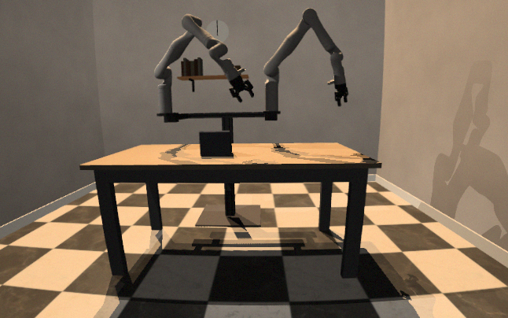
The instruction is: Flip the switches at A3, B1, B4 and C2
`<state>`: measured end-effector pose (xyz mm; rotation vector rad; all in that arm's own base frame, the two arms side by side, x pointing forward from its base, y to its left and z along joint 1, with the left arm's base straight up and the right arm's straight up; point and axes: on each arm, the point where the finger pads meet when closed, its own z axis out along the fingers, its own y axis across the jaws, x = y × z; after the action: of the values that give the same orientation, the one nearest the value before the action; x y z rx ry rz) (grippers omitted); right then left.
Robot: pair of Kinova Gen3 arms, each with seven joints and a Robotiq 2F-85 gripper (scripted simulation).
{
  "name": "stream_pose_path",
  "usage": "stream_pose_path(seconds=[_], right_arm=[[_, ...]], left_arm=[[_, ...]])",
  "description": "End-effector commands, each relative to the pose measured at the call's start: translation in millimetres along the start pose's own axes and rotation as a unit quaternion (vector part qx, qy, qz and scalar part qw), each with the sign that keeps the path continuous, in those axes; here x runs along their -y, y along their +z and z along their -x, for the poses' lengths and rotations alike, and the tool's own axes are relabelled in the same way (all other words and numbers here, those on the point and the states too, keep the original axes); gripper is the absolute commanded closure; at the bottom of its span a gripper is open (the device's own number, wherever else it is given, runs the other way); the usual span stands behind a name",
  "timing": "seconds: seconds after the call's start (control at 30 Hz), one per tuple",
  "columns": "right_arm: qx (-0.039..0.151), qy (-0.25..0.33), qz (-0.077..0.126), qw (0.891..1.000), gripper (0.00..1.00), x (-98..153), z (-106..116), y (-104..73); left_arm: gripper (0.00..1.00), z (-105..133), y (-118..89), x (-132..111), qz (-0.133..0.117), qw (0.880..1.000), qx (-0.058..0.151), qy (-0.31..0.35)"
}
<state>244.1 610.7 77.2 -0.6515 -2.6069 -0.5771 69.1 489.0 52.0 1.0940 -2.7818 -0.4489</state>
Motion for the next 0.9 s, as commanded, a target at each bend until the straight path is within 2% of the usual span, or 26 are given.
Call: stream_pose_path(seconds=[0.0, 0.1, 0.27, 0.6, 0.67, 0.87], right_arm=[[0.000, -0.001, 0.001, 1.000, 0.002, -1.0, -0.6, -1.0], [0.000, -0.001, 0.001, 1.000, 0.002, -1.0, -0.6, -1.0], [0.000, -0.001, 0.001, 1.000, 0.002, -1.0, -0.6, -1.0], [0.000, -0.001, 0.001, 1.000, 0.002, -1.0, -0.6, -1.0], [0.000, -0.001, 0.001, 1.000, 0.002, -1.0, -0.6, -1.0], [0.000, -0.001, 0.001, 1.000, 0.002, -1.0, -0.6, -1.0]], left_arm=[[0.002, -7.2, -10.2, -9.4, -0.018, 0.999, -0.009, -0.046], [0.002, -9.4, -13.2, -11.7, -0.022, 0.998, -0.011, -0.059], [0.002, -23.0, -33.7, -24.9, -0.049, 0.989, -0.023, -0.138], [0.002, -50.9, -86.0, -47.4, -0.105, 0.951, -0.046, -0.287], [0.002, -50.9, -86.0, -47.4, -0.105, 0.951, -0.046, -0.287], [0.002, -62.1, -110.2, -54.6, -0.127, 0.930, -0.054, -0.340]])
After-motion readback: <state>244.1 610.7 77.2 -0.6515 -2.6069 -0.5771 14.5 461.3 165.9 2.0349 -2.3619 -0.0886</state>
